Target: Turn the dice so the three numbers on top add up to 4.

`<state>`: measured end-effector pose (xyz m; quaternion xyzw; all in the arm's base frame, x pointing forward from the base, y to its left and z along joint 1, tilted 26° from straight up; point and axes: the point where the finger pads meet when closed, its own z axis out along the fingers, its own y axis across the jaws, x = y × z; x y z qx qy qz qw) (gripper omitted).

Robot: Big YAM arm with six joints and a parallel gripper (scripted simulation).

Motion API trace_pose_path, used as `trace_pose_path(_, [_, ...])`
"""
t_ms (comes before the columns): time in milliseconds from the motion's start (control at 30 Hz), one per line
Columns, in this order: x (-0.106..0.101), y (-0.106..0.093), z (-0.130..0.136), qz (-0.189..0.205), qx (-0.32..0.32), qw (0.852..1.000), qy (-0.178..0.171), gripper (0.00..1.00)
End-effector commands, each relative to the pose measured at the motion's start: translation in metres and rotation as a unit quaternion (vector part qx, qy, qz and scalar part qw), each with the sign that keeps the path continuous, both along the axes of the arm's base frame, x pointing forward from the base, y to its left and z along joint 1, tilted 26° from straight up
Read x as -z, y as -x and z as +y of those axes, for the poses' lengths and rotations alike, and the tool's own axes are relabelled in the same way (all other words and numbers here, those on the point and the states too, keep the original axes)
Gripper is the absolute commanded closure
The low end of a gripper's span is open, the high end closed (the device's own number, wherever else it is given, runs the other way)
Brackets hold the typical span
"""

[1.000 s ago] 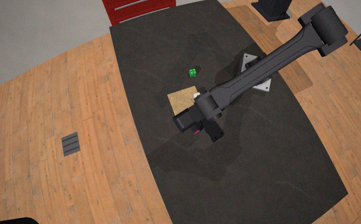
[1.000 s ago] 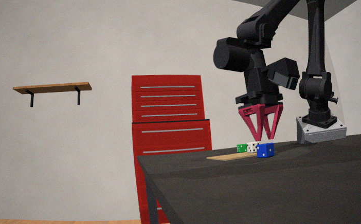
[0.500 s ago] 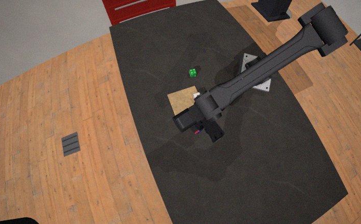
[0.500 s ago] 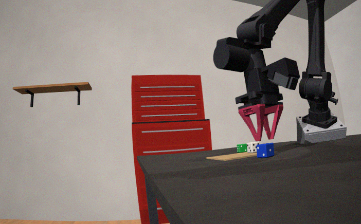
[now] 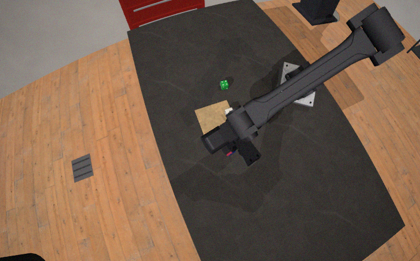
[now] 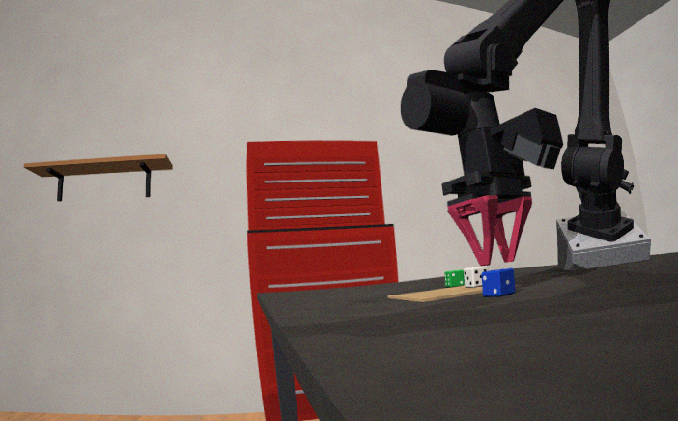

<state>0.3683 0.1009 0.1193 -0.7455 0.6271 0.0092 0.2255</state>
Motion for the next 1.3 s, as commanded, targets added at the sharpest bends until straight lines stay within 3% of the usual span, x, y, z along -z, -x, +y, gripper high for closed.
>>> trace_pose_path(0, [-0.015,-0.006,-0.002,-0.021,0.004,1.000,-0.002,0.55])
trace_pose_path(867, [-0.015,-0.007,-0.002,-0.021,0.004,1.000,-0.002,0.55])
trace_pose_path(1267, [-0.021,-0.017,0.000,-0.025,0.003,1.000,-0.003,0.55])
